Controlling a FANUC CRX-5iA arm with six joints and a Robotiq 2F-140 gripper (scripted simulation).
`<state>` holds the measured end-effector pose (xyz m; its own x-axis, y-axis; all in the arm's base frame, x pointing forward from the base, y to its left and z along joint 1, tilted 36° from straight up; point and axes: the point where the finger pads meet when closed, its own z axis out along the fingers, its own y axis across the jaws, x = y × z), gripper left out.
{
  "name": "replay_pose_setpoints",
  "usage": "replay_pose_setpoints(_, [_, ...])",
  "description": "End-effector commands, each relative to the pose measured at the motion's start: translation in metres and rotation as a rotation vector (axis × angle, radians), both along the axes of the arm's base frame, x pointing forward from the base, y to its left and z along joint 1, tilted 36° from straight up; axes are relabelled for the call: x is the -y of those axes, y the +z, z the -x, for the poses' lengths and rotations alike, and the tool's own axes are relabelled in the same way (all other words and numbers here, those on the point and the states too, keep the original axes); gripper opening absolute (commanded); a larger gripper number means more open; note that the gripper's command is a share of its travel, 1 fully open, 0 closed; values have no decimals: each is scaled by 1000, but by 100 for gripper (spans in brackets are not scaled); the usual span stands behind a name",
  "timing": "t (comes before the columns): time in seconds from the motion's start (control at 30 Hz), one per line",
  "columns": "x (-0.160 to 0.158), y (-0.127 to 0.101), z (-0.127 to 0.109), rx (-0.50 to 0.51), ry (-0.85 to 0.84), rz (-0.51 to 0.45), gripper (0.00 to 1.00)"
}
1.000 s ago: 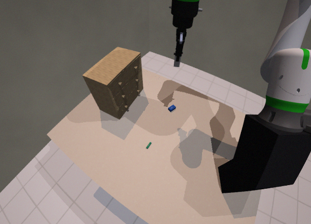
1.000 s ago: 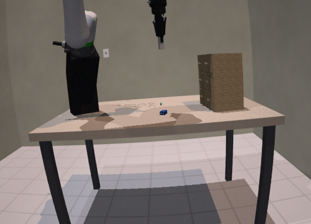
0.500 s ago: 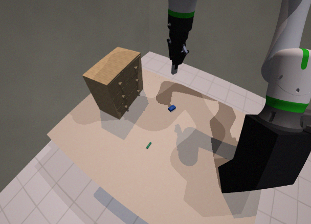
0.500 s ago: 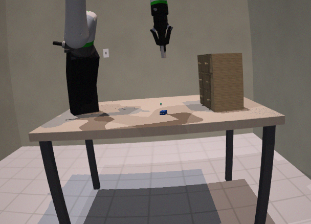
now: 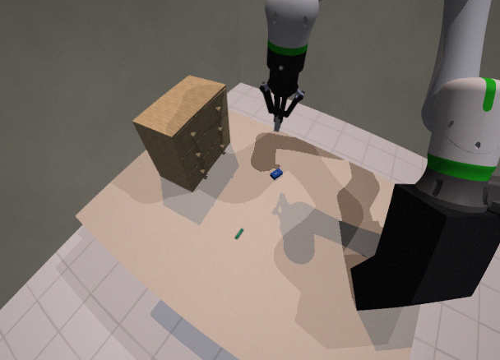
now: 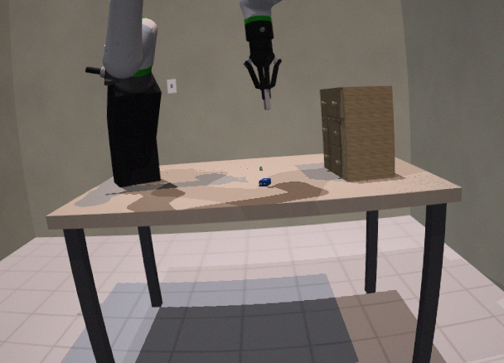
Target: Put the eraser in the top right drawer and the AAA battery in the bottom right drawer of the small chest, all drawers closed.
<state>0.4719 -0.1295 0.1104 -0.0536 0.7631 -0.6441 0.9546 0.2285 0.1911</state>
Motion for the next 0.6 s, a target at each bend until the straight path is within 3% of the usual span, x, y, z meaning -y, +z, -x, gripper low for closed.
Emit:
replay_pose_setpoints(0.0, [6, -10, -4, -137, 183, 47, 0])
replay_pose_setpoints(0.57, [10, -16, -6, -569, 753, 277, 0])
